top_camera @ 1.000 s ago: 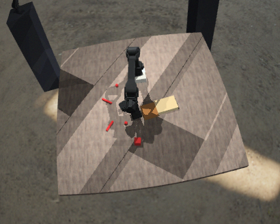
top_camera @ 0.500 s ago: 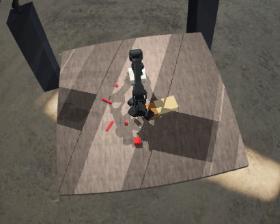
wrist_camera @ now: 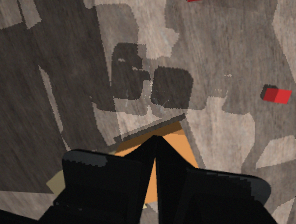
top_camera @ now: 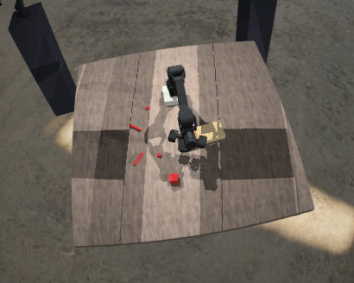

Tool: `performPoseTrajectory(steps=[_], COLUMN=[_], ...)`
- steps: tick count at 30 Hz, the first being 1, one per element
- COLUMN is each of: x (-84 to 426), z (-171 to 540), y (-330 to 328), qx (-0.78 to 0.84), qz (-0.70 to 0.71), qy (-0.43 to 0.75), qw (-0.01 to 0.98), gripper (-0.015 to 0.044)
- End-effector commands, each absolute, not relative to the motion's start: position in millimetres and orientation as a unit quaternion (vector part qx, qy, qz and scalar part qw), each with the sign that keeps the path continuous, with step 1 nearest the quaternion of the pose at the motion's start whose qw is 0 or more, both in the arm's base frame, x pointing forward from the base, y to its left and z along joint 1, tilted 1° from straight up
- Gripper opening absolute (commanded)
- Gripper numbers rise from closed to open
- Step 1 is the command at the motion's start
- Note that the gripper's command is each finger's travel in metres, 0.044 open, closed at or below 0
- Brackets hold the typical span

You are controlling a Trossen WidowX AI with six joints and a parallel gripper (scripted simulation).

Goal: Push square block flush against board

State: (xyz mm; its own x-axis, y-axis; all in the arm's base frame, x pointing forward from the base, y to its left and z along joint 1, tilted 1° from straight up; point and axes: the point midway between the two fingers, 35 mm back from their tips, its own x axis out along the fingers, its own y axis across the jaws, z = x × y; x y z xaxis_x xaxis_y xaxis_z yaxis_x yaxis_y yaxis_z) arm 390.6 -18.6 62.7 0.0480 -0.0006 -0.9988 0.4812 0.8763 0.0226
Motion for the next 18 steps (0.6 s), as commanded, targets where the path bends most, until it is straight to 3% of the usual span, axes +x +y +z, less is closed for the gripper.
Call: performPoseTrajectory(steps=[1,10,14,18], x=[395.3,401.5,405.3,405.1], z=[63.0,60.2,11.4,8.4], y=[-8.3,7.3,10.5,10.7], qx=[0.141,0.081,0.061,0.060], qz=[-0.134,-0.075,-0.056,-0.055], qy=[0.677,0.687,0.689,0.690], qw=[0.710,0.718,0.720,0.720], gripper=[0.0000,0.0000,0.0000,0.0000])
